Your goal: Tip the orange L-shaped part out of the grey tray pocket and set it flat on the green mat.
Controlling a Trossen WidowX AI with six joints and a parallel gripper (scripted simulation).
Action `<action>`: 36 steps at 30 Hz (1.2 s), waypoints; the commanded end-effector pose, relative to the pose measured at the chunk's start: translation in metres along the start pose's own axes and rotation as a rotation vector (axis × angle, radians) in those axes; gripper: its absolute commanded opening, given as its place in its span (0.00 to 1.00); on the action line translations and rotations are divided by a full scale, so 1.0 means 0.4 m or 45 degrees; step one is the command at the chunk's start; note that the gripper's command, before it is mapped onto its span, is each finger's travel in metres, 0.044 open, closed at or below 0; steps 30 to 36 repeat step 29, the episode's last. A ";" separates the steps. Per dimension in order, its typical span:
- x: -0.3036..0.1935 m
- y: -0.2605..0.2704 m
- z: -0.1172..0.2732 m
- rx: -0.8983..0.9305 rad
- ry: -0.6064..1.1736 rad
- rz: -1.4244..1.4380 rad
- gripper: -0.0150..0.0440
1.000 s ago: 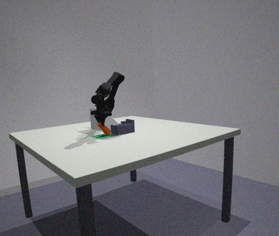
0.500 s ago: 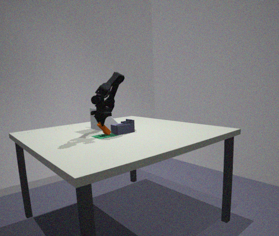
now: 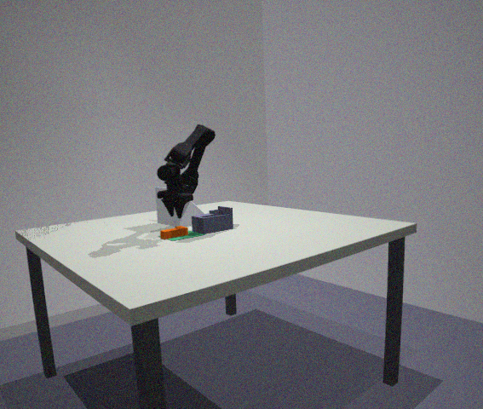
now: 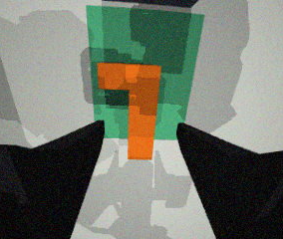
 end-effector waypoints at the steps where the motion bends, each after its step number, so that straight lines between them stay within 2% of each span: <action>1: -0.007 -0.008 0.079 -0.022 0.020 0.009 0.88; 2: -0.007 -0.008 0.110 -0.022 0.020 0.007 0.92; 4: -0.004 -0.003 0.179 -0.021 0.019 0.005 0.93; 6: -0.002 0.001 0.208 -0.021 0.019 0.004 0.93; 36: -0.007 0.002 0.198 -0.032 0.018 -0.008 0.93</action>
Point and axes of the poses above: the point midway between the two fingers, 35 mm back from their tips, its own z axis back along the fingers, its own y axis across the jaws, x = y × z, the point moved 7 cm from there along z, back along the fingers, and after that the axes turned 3 degrees about -z, right-handed, at the moved point
